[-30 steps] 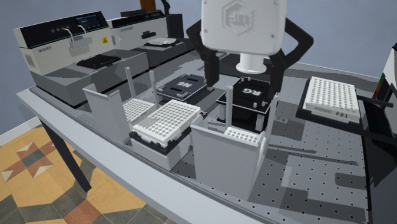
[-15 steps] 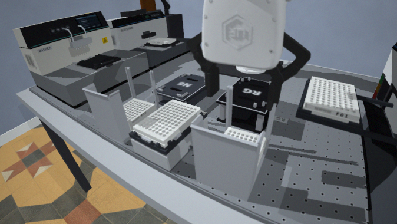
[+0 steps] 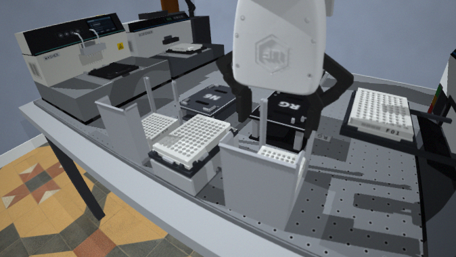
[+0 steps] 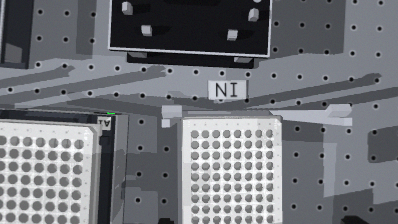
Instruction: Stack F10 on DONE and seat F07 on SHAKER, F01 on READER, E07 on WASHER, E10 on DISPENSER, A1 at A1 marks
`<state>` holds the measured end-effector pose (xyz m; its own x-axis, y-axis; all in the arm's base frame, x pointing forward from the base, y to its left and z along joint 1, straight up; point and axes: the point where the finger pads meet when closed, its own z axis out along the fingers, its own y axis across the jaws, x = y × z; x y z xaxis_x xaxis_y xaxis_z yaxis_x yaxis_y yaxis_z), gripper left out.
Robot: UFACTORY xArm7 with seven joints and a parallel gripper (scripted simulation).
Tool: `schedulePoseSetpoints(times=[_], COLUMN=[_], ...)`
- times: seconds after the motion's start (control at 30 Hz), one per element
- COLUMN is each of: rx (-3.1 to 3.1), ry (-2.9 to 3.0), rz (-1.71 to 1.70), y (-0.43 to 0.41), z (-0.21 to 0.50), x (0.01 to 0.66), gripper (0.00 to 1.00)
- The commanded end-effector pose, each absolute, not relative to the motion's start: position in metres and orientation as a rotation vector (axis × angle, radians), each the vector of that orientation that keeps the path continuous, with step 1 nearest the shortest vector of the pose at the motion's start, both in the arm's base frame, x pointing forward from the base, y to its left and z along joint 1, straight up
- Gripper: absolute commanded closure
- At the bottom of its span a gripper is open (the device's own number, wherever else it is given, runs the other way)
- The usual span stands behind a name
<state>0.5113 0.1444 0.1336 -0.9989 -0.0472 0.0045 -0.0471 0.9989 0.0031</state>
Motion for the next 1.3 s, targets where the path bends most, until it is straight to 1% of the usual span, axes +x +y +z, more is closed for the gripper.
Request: schedulePoseSetpoints(times=[0.0, 1.27], rx=[0.074, 0.074], ry=[-3.14, -3.14], rz=[-0.006, -0.006], y=[0.145, 0.145], z=[0.129, 0.085], x=[0.513, 0.512], gripper=[0.0, 0.0])
